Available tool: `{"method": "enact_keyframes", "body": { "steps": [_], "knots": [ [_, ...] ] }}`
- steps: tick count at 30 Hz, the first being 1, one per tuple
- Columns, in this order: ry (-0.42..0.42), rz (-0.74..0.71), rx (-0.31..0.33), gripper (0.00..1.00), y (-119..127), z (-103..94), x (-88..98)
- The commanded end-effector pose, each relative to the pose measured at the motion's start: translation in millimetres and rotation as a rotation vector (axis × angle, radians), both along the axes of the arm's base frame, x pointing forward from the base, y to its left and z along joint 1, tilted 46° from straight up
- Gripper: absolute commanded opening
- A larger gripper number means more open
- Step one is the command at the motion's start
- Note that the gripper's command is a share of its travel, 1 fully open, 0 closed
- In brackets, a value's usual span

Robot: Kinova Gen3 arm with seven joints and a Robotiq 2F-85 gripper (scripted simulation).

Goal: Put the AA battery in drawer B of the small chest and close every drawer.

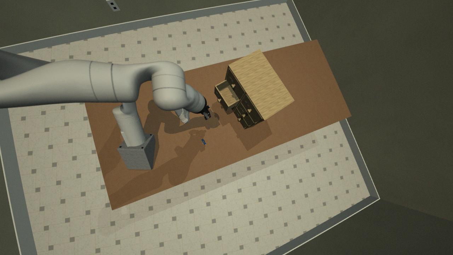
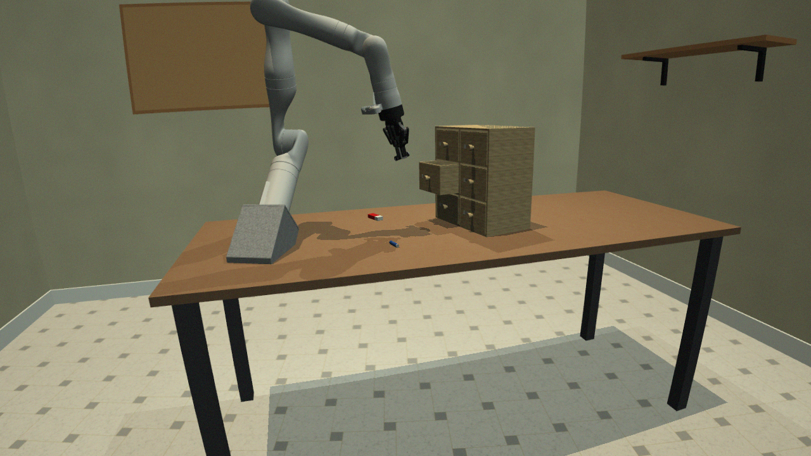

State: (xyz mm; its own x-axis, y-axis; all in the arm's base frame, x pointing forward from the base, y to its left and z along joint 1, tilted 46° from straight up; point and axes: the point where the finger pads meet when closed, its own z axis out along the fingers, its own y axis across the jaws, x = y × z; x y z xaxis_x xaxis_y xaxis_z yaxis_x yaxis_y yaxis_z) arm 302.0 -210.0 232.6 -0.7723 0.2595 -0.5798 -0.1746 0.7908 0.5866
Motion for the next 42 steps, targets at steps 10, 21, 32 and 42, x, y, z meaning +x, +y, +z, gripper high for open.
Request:
{"method": "enact_keyframes", "body": {
  "steps": [10,21,32,42],
  "knots": [
    [-0.141,-0.116,0.039,0.09,-1.4,-2.7,-5.2],
    [-0.278,-0.218,0.068,0.09,-0.5,-4.3,-6.3],
    [-0.451,-0.347,0.105,0.09,0.7,-6.1,-7.6],
    [-0.57,-0.436,0.131,0.09,1.5,-7.5,-8.6]
  ]
}}
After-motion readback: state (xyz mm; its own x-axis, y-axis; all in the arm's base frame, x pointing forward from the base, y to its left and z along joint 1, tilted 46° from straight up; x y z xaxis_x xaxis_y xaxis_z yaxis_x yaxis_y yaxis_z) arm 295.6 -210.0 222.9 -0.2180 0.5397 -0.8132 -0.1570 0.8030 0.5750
